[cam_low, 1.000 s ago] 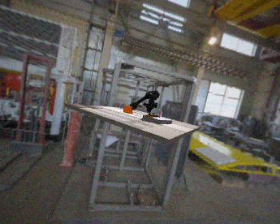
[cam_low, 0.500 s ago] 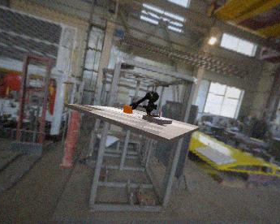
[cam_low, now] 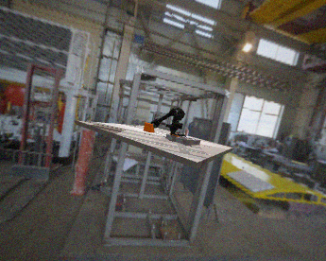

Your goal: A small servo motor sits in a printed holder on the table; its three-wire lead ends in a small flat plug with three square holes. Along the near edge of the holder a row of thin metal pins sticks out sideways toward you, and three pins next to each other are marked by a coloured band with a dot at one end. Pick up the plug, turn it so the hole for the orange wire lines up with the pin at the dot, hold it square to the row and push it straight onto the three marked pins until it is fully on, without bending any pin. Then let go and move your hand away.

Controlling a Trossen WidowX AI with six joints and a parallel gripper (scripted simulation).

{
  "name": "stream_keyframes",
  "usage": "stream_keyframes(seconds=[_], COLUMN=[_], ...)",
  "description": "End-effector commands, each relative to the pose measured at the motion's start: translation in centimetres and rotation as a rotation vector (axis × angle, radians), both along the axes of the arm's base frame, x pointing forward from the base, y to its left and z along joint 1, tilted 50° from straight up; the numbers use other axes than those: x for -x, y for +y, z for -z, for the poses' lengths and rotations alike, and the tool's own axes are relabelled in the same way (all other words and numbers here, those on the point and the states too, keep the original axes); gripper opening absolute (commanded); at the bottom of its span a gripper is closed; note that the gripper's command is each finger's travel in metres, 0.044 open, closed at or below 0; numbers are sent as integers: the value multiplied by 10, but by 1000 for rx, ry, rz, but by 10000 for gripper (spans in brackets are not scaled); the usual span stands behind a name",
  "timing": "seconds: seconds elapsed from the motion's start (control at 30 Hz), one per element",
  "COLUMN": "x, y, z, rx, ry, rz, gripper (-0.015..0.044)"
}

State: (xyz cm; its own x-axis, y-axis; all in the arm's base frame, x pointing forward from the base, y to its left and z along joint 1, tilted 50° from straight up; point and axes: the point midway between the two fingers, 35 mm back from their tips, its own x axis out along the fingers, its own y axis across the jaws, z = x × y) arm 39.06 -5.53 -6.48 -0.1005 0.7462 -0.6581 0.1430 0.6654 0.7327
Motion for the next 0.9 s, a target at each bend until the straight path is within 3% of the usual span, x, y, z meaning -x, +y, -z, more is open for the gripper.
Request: stream_keyframes(seconds=[0.0, 0.13, 0.87], x=[0, 0, -4], y=[2, 1, -41], z=[1, 0, -41], rx=[-3, -3, 4], ry=[4, 4, 46], rz=[5, 5, 42], gripper=[23, 0, 0])
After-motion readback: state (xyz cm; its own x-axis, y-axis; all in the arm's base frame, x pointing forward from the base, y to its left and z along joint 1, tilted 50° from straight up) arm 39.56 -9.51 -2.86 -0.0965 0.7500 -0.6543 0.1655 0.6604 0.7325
